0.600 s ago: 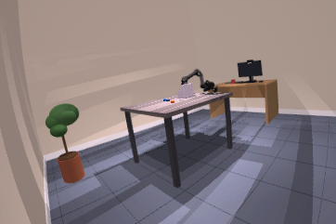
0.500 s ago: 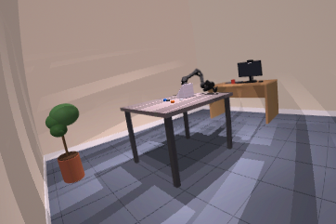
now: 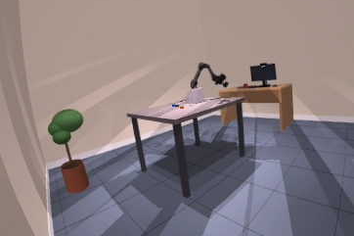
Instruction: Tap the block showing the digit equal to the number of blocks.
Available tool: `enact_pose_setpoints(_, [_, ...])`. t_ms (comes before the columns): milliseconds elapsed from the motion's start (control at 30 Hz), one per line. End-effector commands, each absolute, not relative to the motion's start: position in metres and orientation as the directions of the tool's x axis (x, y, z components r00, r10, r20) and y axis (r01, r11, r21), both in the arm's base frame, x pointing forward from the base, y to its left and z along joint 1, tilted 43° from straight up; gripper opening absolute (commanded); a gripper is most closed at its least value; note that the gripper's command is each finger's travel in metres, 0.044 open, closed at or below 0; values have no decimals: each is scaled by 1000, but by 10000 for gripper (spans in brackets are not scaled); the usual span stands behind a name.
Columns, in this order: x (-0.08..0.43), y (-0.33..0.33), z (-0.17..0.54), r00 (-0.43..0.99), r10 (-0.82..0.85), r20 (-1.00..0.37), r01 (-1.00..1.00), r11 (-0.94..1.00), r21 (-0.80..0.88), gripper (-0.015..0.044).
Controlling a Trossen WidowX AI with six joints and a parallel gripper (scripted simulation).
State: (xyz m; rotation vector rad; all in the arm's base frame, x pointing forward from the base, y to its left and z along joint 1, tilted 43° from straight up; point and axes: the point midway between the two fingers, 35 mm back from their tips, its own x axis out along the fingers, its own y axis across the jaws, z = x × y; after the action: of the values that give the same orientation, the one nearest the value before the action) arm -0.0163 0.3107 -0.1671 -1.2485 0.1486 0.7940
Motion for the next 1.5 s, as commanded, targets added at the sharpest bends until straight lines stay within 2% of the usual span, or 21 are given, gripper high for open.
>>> enact_pose_setpoints(0, [34,320,-148,787,310,-533,-596,163,-786,400])
enact_pose_setpoints(167, [105,316,-120,822,107,-560,-567,262,-781,400])
enact_pose_setpoints(367, [189,284,-83,795,-135,-591,-512,375,-773,400])
enact_pose_setpoints(567, [260,223,-44,698,-354,-622,-434,481,-761,400])
enact_pose_setpoints(767, [307,140,-4,543,-530,-652,-334,576,-746,400])
enact_pose_setpoints(1033, [320,14,50,274,-671,-689,-164,673,-721,400])
enact_pose_setpoints(1300, [272,-102,103,-18,-689,-724,44,723,-689,400])
enact_pose_setpoints(1467, [257,-119,112,-71,-679,-730,85,725,-683,400])
